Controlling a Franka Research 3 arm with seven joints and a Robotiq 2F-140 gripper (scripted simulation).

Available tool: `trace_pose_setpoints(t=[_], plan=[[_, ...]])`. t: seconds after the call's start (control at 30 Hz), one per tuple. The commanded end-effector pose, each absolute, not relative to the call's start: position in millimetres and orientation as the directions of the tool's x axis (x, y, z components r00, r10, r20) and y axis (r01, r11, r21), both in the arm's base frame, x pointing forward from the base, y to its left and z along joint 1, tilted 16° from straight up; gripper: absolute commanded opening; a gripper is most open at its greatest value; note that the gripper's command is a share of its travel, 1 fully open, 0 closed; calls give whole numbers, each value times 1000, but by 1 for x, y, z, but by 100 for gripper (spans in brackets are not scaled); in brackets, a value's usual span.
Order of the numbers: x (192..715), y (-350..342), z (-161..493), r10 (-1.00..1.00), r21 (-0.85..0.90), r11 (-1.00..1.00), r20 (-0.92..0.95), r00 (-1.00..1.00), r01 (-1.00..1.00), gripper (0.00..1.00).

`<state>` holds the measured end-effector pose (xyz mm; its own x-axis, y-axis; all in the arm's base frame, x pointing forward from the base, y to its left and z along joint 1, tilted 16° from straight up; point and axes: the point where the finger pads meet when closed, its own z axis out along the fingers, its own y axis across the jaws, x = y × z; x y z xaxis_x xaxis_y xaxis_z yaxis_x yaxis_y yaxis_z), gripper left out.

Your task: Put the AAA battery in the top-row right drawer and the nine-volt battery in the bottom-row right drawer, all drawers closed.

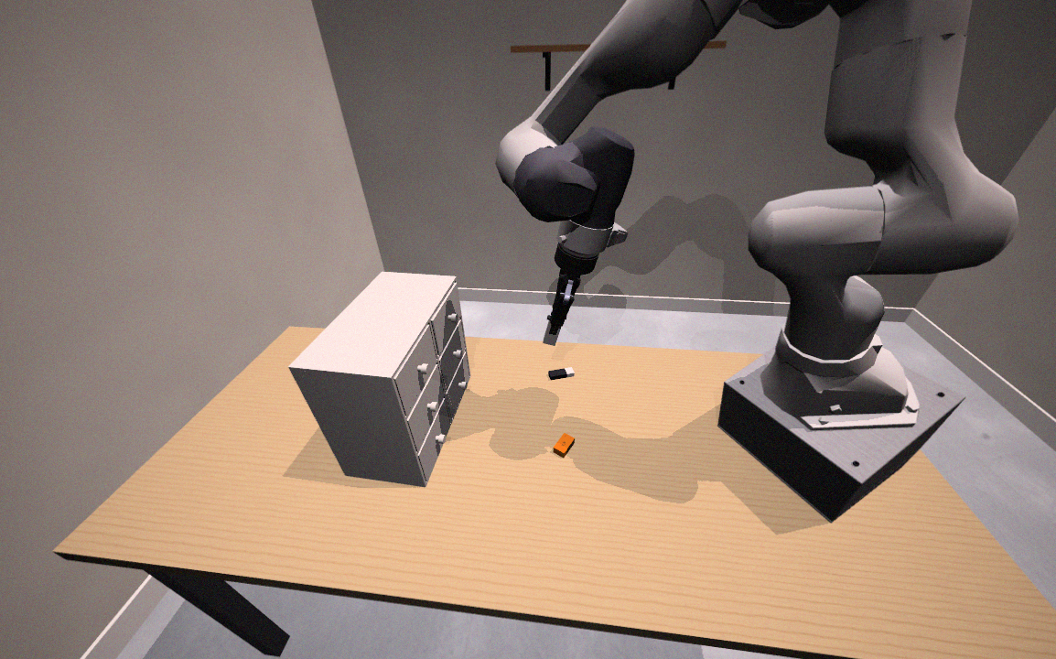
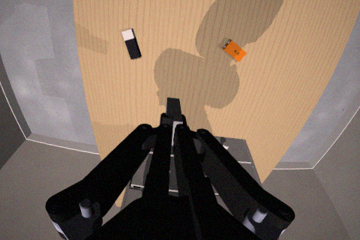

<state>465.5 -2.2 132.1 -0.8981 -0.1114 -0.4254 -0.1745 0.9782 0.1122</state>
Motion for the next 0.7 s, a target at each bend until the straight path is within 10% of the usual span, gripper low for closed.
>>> trace_pose_setpoints(t=[0.0, 0.67], plan=[[499, 17, 131, -47, 163, 973, -552, -833, -163, 0], [547, 29, 104, 23, 161, 973, -776, -630, -163, 0]])
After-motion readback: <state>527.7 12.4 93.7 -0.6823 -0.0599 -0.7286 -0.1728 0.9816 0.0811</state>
